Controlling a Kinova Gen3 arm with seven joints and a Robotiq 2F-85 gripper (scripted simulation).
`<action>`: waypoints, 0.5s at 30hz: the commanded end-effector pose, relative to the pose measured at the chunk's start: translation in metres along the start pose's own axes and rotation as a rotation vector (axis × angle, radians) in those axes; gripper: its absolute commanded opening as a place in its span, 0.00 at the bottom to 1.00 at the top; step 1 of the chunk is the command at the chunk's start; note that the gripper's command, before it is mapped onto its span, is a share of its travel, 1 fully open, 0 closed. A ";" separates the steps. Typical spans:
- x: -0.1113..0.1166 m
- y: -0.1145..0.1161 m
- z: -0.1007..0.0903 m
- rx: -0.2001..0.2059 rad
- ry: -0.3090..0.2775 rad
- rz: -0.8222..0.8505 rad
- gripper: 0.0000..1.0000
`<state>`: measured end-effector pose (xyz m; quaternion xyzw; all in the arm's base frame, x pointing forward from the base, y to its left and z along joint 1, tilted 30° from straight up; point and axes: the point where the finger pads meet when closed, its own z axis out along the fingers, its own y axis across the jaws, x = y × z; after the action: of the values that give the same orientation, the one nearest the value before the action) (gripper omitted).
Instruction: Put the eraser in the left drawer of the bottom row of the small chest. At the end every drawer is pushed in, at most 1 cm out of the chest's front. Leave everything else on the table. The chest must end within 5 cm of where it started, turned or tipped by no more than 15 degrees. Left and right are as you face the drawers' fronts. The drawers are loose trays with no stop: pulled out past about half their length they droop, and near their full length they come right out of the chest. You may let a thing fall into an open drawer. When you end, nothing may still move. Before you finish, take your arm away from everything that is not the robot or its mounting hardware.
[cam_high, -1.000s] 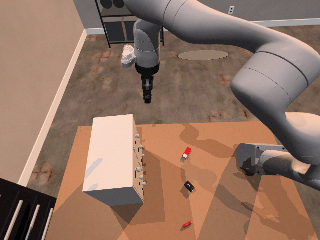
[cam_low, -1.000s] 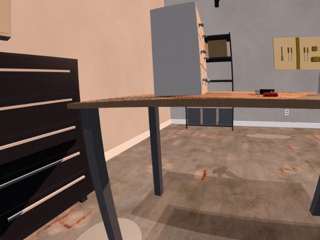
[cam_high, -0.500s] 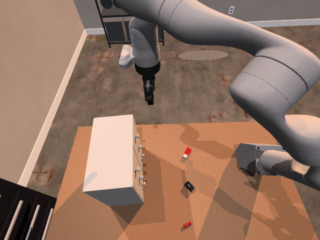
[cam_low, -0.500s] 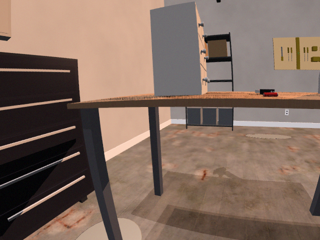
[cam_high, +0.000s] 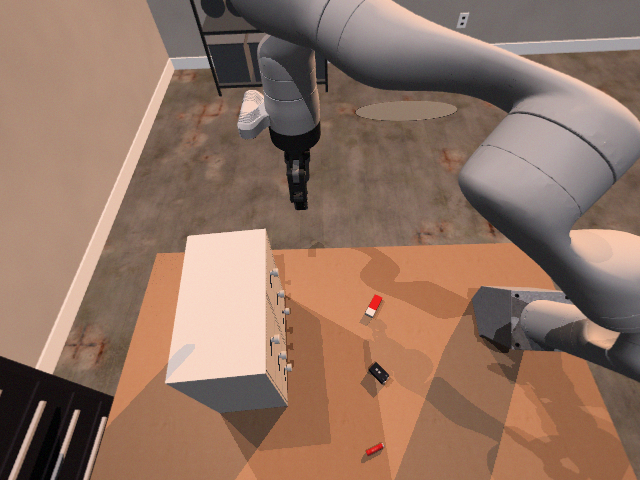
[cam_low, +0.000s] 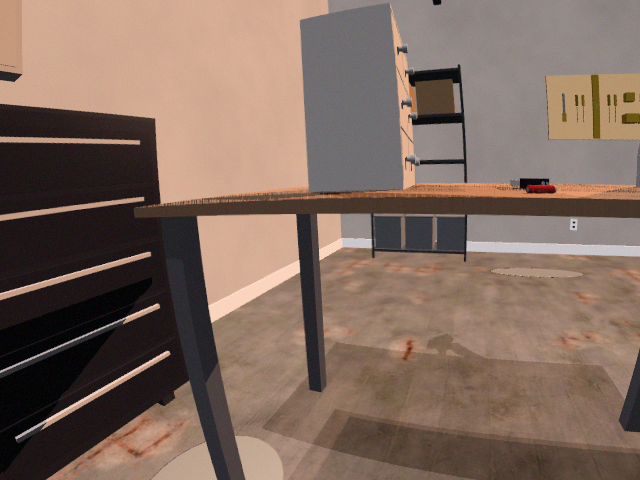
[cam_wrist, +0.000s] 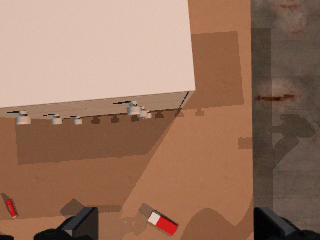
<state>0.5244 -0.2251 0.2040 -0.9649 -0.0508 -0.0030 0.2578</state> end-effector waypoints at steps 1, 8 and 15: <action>0.000 0.000 -0.001 -0.001 0.002 0.000 1.00; 0.000 0.000 -0.001 -0.001 0.002 0.000 1.00; 0.005 -0.009 0.012 0.009 0.014 -0.009 1.00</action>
<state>0.5283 -0.2181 0.1984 -0.9643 -0.0513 -0.0103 0.2597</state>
